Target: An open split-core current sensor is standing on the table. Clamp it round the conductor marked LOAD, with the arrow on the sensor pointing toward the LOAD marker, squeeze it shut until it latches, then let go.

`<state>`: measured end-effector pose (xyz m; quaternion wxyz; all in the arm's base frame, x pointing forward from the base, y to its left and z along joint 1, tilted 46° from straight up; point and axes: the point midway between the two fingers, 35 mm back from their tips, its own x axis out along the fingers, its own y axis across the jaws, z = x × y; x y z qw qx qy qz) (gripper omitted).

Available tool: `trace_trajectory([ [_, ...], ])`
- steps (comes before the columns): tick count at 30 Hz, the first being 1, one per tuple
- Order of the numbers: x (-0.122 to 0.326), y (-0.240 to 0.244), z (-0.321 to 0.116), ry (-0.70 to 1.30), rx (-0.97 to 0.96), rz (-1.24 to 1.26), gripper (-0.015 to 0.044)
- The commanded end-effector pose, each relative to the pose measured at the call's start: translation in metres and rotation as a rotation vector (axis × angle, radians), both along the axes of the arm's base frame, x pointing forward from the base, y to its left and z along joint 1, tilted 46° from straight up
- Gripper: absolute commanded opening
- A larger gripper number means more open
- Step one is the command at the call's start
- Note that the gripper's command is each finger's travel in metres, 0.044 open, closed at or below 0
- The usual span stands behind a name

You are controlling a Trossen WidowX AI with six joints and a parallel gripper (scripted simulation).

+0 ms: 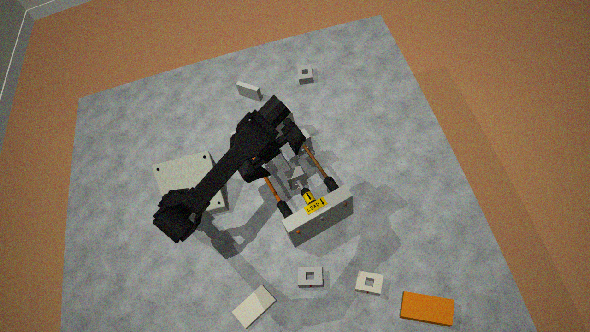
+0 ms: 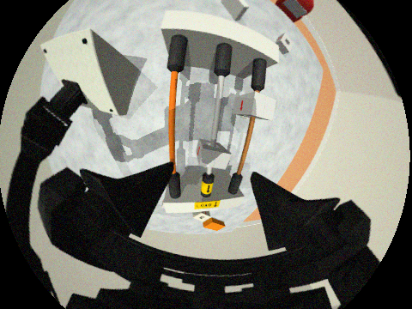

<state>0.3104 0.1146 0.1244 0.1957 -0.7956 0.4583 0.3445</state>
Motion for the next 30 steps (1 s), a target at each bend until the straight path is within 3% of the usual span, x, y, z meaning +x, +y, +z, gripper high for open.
trace_trajectory([
  [1,-0.001,0.000,0.000,0.000,0.004,-0.004,0.0440],
  [9,0.000,-0.002,0.000,0.001,0.013,-0.010,0.0440],
  [16,0.002,-0.050,0.030,-0.019,0.513,-0.336,0.0440],
  [23,-0.003,-0.088,0.093,-0.179,1.036,-0.528,0.0440],
  [30,-0.004,-0.091,0.101,-0.200,1.082,-0.536,0.0440],
])
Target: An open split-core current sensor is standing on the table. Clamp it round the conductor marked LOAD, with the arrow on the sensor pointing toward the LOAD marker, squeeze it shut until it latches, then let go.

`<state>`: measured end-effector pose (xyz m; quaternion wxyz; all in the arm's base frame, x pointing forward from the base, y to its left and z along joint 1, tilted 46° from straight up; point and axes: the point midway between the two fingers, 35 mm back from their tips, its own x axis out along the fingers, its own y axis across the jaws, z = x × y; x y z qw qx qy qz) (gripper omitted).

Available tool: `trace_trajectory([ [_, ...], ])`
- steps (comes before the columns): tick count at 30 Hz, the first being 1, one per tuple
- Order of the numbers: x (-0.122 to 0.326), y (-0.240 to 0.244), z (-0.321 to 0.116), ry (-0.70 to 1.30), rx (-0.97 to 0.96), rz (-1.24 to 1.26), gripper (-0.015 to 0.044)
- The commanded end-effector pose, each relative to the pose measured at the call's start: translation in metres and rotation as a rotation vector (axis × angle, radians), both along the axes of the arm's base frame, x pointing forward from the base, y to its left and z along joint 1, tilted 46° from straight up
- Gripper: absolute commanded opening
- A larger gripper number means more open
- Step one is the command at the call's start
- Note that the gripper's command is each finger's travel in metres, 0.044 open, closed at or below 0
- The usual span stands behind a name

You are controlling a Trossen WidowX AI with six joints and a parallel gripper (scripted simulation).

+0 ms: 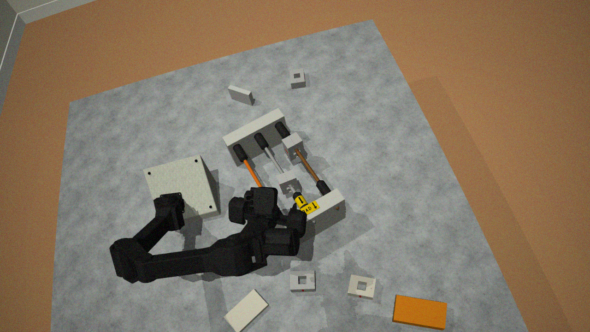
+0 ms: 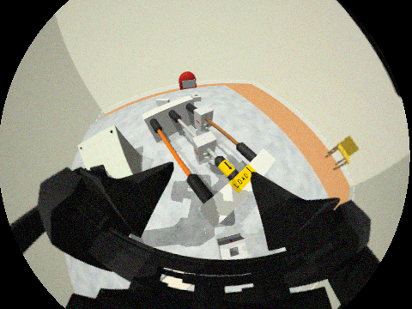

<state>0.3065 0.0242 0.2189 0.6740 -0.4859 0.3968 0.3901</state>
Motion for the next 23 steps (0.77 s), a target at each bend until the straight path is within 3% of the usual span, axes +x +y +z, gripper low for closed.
trace_trajectory([
  [1,0.000,0.000,0.006,-0.022,0.055,-0.014,0.0440],
  [18,0.000,0.001,0.001,-0.003,0.012,0.001,0.0440],
  [22,0.004,0.018,-0.033,0.107,-0.203,0.097,0.0440],
  [23,0.001,0.003,-0.007,0.021,-0.055,0.017,0.0440],
])
